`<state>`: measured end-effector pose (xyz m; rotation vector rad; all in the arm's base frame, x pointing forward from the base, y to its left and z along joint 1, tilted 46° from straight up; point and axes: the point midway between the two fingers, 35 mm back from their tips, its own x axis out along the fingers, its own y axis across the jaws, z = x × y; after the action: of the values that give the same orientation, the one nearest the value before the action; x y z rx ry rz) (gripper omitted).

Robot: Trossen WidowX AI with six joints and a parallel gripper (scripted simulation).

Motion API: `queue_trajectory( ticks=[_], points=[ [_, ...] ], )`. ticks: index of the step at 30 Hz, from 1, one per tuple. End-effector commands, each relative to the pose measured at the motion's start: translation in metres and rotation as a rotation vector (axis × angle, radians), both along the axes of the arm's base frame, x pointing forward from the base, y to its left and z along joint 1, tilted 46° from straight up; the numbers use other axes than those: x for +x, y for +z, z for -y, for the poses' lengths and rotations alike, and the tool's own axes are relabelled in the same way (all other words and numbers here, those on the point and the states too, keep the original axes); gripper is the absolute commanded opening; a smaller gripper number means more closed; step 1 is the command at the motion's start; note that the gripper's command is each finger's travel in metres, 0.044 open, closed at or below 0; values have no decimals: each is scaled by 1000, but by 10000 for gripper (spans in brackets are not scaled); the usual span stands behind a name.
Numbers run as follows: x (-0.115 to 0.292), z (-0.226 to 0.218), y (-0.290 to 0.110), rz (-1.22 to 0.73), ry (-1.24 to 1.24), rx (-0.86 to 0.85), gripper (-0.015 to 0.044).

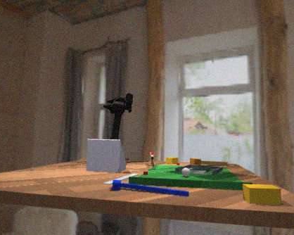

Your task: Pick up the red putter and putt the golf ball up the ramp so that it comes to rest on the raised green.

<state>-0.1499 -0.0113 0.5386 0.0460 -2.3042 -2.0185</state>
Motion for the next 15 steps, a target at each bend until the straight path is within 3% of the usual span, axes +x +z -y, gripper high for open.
queue_trajectory(
  ticks=[1,7,15],
  points=[
    [0,-2,0,0,-4,3,426],
    [3,-72,-10,-1,-225,177,440],
    [44,-169,-36,105,-560,442,440]
  ],
)
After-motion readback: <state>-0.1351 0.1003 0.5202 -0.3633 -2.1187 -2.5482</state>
